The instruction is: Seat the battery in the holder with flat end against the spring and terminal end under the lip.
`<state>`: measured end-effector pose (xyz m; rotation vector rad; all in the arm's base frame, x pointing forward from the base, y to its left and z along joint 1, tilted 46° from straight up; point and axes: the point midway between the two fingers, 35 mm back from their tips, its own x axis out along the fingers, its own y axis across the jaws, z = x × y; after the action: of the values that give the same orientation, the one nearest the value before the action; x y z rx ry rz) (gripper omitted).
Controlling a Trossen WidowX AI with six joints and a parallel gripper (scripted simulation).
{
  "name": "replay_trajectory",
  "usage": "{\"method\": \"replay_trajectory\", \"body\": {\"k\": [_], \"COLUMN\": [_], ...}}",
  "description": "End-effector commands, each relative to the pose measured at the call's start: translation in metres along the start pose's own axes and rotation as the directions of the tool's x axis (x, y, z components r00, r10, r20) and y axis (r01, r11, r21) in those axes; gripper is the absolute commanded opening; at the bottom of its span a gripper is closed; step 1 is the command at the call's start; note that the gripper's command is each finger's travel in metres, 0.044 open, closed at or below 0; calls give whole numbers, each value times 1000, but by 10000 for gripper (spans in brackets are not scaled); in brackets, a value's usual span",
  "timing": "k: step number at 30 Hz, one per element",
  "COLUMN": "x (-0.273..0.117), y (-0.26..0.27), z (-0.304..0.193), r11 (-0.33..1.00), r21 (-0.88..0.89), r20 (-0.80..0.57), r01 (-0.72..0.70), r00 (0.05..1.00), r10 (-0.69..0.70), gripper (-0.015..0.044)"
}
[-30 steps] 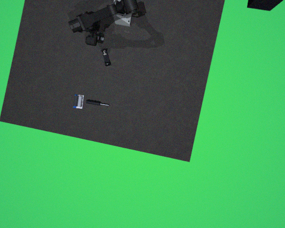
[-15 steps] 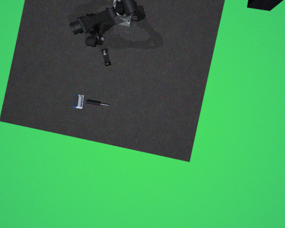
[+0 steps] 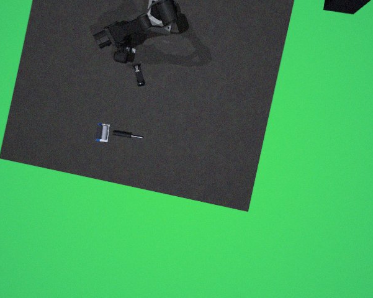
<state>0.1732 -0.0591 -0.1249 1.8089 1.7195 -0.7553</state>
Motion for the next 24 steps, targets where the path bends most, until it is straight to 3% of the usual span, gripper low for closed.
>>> {"method": "replay_trajectory", "body": {"k": [1, 7, 11, 19, 24], "x": [8, 14, 14, 14, 8], "y": [-3, -4, -4, -4, -3], "z": [-3, -4, -4, -4, -3], "r11": [1000, 1000, 1000, 1000, 1000], "r21": [7, 7, 7, 7, 7], "r20": [-11, -12, -12, -12, -11], "r01": [4, 4, 4, 4, 4], "r00": [1000, 1000, 1000, 1000, 1000], "r10": [-4, -4, -4, -4, -4], "gripper": [237, 237, 132, 79, 76]}}
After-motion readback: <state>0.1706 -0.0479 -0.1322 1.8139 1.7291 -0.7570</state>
